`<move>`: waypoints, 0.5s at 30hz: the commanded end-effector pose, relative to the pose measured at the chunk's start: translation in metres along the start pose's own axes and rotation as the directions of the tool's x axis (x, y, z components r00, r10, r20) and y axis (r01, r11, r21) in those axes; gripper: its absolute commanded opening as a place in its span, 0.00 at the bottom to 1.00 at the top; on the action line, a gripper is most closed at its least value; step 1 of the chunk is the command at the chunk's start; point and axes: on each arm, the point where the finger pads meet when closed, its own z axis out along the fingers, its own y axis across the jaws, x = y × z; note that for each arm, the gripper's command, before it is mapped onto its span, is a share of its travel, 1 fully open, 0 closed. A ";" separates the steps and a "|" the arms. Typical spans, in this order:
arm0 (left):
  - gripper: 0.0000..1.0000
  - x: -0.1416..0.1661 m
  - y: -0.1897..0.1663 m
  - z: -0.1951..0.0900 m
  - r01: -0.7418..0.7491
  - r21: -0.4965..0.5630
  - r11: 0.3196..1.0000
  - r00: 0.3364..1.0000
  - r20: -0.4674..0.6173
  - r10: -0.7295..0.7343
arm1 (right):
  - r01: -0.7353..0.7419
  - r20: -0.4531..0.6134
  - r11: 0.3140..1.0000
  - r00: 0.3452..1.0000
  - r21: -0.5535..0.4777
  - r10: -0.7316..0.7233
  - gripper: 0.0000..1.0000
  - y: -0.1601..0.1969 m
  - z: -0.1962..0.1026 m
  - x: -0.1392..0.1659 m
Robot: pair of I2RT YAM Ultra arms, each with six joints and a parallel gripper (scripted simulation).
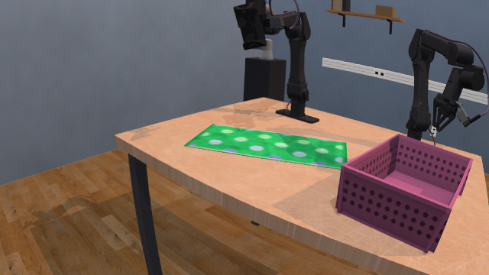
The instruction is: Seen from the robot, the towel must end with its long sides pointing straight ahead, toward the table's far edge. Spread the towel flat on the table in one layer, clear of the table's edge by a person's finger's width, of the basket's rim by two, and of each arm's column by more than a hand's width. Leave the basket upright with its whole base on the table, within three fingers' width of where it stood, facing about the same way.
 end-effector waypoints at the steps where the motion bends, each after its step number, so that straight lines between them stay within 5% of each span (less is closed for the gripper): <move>1: 1.00 0.000 -0.001 -0.002 -0.003 0.006 1.000 1.000 0.006 0.003 | 0.008 0.004 1.000 1.000 0.014 -0.008 1.00 -0.006 -0.002 -0.003; 2: 1.00 0.000 -0.001 -0.002 -0.003 0.006 1.000 1.000 0.006 0.003 | 0.008 0.004 1.000 1.000 0.014 -0.008 1.00 -0.006 -0.002 -0.003; 5: 1.00 -0.043 -0.035 -0.032 -0.193 0.081 0.978 0.956 0.239 0.169 | -0.279 -0.104 0.957 0.953 0.076 0.285 1.00 -0.018 -0.054 -0.003; 15: 1.00 -0.079 -0.064 -0.060 -0.466 0.057 0.883 0.750 0.554 0.360 | -0.513 -0.138 0.842 0.834 0.164 0.535 1.00 -0.021 -0.075 -0.011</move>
